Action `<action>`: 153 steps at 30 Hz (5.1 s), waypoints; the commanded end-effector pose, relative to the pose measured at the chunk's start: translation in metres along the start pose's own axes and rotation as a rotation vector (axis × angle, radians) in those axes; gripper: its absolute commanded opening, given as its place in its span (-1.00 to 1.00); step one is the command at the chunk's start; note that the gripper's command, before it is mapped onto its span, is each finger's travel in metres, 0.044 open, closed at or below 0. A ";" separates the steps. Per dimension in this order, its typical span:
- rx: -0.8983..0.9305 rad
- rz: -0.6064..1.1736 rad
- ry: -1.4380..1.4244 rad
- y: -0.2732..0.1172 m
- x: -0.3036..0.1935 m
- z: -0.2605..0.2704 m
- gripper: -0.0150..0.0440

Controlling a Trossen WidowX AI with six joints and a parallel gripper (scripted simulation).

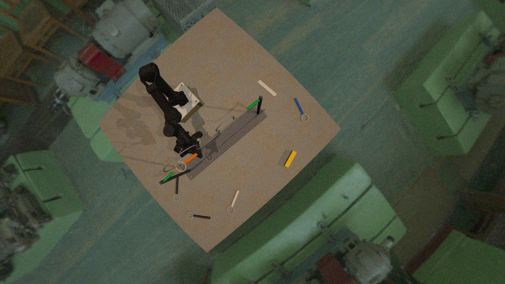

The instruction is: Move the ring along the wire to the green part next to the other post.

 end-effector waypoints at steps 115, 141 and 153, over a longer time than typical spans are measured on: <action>0.268 0.410 0.879 -0.050 0.102 0.086 -1.00; 0.352 0.397 1.189 -0.053 0.136 0.100 -1.00; 0.394 0.391 1.346 -0.055 0.160 0.102 -1.00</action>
Point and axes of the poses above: the point midway between the two fingers, 35 mm back from their tips, its own y axis out along the fingers, its own z axis across the jaws, x = y × z, the point moved 8 cm from there along -y, back along the fingers, and after that the axes turned 3 degrees about -y, right-handed, at the moved point
